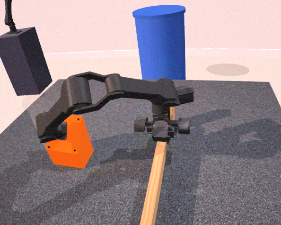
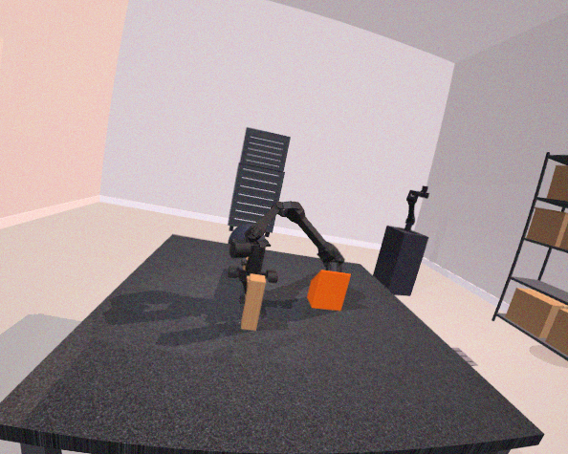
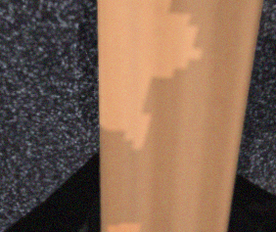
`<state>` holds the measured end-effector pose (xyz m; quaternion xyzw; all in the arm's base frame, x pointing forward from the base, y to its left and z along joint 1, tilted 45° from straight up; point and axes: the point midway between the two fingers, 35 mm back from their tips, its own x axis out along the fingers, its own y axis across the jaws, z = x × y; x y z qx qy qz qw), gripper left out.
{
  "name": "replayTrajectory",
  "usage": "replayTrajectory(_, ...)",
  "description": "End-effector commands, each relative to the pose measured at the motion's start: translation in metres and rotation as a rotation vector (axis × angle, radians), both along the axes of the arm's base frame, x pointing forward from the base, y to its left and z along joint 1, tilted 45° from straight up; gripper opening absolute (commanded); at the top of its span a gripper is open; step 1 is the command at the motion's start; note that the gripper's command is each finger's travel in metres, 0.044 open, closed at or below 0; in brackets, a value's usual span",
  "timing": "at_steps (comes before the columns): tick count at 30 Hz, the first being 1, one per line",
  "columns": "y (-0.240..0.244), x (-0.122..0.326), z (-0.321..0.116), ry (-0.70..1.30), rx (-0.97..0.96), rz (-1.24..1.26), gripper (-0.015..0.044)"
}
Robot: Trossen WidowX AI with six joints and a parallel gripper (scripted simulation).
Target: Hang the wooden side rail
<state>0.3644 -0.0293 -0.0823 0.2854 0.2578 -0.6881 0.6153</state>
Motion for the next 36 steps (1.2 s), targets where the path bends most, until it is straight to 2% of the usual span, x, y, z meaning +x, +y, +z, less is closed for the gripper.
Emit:
replayTrajectory(1,0.0044,0.0006,-0.0007,-0.004,0.003,0.008,0.0)
replayTrajectory(36,0.0074,0.0038,-0.001,-0.004,0.003,0.008,0.0)
